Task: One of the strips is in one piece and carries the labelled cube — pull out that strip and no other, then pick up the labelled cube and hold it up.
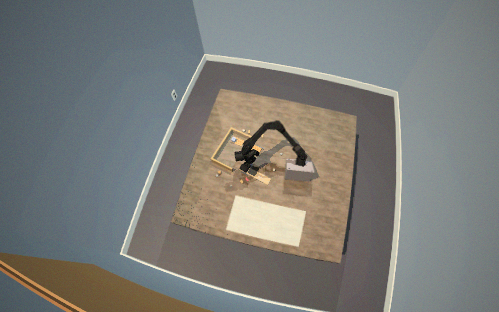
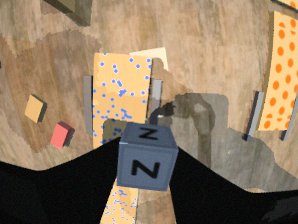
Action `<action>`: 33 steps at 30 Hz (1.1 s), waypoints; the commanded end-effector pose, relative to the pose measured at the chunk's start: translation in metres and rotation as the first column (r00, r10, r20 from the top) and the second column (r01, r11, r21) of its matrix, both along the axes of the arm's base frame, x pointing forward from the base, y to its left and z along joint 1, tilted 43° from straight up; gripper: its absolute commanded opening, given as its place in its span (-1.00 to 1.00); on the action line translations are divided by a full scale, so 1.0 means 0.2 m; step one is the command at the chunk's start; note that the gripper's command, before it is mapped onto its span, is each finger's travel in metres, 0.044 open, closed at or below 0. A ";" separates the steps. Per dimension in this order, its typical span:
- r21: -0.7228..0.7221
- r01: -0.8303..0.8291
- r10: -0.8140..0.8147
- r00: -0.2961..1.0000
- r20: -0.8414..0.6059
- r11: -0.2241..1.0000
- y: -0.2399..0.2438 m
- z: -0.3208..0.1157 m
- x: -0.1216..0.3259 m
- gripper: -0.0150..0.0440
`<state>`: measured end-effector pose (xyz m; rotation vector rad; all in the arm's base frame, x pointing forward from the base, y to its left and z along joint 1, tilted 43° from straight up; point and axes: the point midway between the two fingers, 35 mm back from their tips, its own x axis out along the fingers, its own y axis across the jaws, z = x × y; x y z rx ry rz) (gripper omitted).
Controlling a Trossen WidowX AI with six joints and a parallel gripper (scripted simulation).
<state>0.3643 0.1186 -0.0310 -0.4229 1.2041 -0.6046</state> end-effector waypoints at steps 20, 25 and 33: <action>-0.002 0.006 -0.006 1.000 -0.010 1.000 -0.14 0.00 -0.36 -0.49; -0.001 0.006 -0.006 1.000 -0.011 1.000 -0.13 0.02 -0.38 -0.49; -0.001 0.006 -0.006 1.000 -0.011 1.000 -0.03 0.13 -0.41 -0.49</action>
